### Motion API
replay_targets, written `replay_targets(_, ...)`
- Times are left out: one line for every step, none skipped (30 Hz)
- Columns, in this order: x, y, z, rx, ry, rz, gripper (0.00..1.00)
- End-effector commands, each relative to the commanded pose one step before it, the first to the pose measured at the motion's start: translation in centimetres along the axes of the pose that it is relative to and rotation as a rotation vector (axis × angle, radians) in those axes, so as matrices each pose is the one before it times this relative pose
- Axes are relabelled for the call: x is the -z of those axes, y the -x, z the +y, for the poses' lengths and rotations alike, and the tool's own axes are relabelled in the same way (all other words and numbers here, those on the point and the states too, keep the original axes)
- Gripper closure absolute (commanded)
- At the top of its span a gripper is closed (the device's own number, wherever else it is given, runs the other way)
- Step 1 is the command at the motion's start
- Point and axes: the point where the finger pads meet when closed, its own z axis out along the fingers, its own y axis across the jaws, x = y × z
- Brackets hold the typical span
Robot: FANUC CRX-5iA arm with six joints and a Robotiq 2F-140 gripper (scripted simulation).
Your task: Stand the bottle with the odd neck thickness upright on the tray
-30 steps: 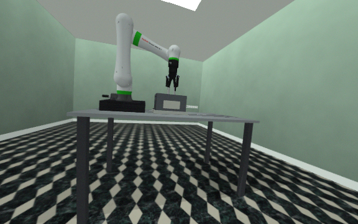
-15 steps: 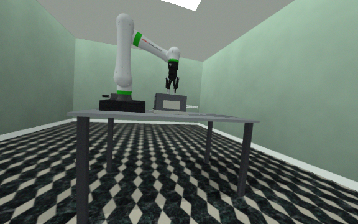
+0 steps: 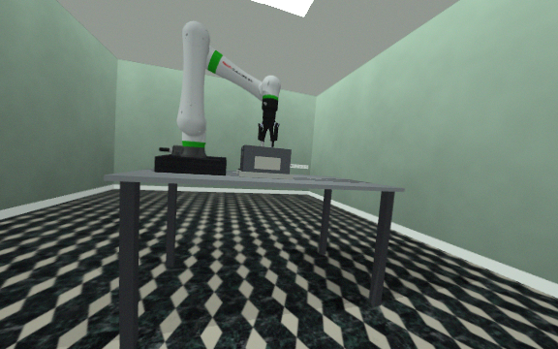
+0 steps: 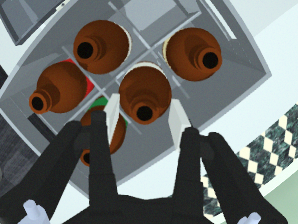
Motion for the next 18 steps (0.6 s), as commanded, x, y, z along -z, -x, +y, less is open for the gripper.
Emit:
replay_targets(-0.002, -0.027, 0.059, 0.00013, 0.00168, 0.0008, 0.56)
replay_targets(-0.062, 0.0, 0.0, 0.0, 0.0, 0.0, 0.56)
replay_targets(-0.055, 0.0, 0.0, 0.0, 0.0, 0.0, 0.56)
replay_targets(-0.049, 0.0, 0.0, 0.0, 0.0, 0.0, 0.56)
replay_targets(-0.042, 0.0, 0.0, 0.0, 0.0, 0.0, 0.56)
replay_targets(-0.036, 0.0, 0.0, 0.0, 0.0, 0.0, 0.56)
replay_targets(-0.03, 0.0, 0.0, 0.0, 0.0, 0.0, 0.56)
replay_targets(-0.024, 0.0, 0.0, 0.0, 0.0, 0.0, 0.56)
replay_targets(-0.019, 0.0, 0.0, 0.0, 0.0, 0.0, 0.56)
replay_targets(-0.014, 0.0, 0.0, 0.0, 0.0, 0.0, 0.56)
replay_targets(-0.01, 0.0, 0.0, 0.0, 0.0, 0.0, 0.56)
replay_targets(-0.006, 0.0, 0.0, 0.0, 0.0, 0.0, 0.56)
replay_targets(-0.003, 0.0, 0.0, 0.0, 0.0, 0.0, 0.56)
replay_targets(-0.001, 0.0, 0.0, 0.0, 0.0, 0.0, 0.56)
replay_targets(0.0, 0.0, 0.0, 0.0, 0.0, 0.0, 0.56)
replay_targets(0.0, 0.0, 0.0, 0.0, 0.0, 0.0, 0.56)
replay_targets(0.0, 0.0, 0.0, 0.0, 0.0, 0.0, 0.56)
replay_targets(0.0, 0.0, 0.0, 0.0, 0.0, 0.0, 0.56)
